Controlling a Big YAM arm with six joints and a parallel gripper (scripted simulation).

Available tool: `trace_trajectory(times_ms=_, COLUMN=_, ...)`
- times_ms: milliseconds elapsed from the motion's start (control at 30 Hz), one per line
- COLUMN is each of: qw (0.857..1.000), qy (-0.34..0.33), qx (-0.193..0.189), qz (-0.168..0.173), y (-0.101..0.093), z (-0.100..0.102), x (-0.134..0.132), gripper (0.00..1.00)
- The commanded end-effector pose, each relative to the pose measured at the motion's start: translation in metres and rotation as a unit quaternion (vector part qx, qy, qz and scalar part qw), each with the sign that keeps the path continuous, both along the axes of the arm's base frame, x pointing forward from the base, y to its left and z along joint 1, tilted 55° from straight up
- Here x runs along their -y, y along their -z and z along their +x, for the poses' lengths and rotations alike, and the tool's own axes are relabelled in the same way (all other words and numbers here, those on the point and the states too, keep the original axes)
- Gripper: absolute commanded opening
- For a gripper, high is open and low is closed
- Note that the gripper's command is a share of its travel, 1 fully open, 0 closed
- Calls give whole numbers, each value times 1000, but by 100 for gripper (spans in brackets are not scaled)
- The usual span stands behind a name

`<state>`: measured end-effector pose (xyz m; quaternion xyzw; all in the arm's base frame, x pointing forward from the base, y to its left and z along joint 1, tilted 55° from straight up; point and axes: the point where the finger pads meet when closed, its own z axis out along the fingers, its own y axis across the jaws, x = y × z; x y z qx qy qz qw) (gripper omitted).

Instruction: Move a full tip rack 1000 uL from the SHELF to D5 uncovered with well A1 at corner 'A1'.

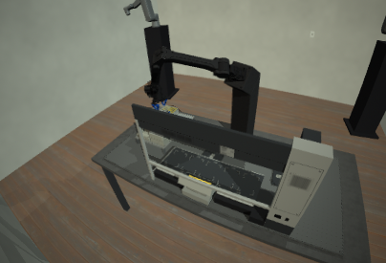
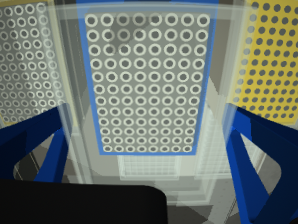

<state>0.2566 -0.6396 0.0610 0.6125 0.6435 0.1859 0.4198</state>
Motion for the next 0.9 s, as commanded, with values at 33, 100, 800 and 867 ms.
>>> trace_trajectory(times_ms=33, qw=1000, qy=12, qx=-1, qz=-15, y=-18, z=-25, x=7, gripper=0)
trace_trajectory(times_ms=100, qw=1000, qy=11, qx=-1, qz=-15, y=-20, z=-27, x=5, gripper=0)
trace_trajectory(times_ms=800, qw=1000, qy=11, qx=-1, qz=-17, y=-39, z=-51, x=-3, gripper=0)
trace_trajectory(times_ms=867, qw=1000, qy=11, qx=-1, qz=-19, y=-43, z=-53, x=-3, gripper=0)
